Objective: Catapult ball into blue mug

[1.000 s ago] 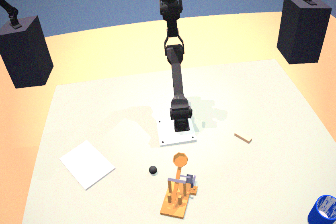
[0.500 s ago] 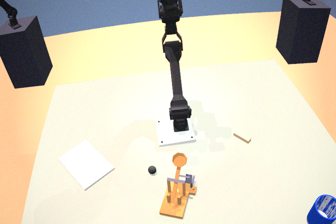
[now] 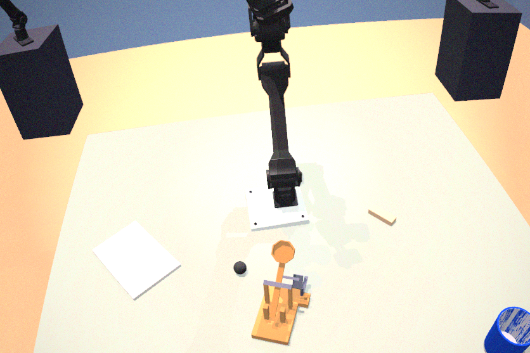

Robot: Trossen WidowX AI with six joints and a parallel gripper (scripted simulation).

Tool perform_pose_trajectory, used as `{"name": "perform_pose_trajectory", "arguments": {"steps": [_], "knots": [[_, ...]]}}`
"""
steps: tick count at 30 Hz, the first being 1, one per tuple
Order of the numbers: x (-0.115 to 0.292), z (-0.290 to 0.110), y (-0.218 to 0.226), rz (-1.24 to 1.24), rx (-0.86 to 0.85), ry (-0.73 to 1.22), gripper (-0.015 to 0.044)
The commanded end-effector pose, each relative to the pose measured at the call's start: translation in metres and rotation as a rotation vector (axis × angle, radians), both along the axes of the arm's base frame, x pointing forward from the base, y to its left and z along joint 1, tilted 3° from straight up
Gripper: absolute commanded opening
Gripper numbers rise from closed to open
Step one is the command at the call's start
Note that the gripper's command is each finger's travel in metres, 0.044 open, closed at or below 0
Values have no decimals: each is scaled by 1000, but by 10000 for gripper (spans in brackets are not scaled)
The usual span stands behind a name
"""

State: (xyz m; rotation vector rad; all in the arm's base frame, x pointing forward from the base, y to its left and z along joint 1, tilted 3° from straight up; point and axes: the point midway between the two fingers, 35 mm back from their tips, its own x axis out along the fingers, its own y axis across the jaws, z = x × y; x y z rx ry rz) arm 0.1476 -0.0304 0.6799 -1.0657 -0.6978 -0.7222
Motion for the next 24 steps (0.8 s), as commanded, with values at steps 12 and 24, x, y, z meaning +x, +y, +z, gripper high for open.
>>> {"name": "perform_pose_trajectory", "arguments": {"steps": [12, 24], "knots": [[127, -78, -10, 171, 223, 397, 440], [197, -160, -16, 243, 448, 702, 440]]}}
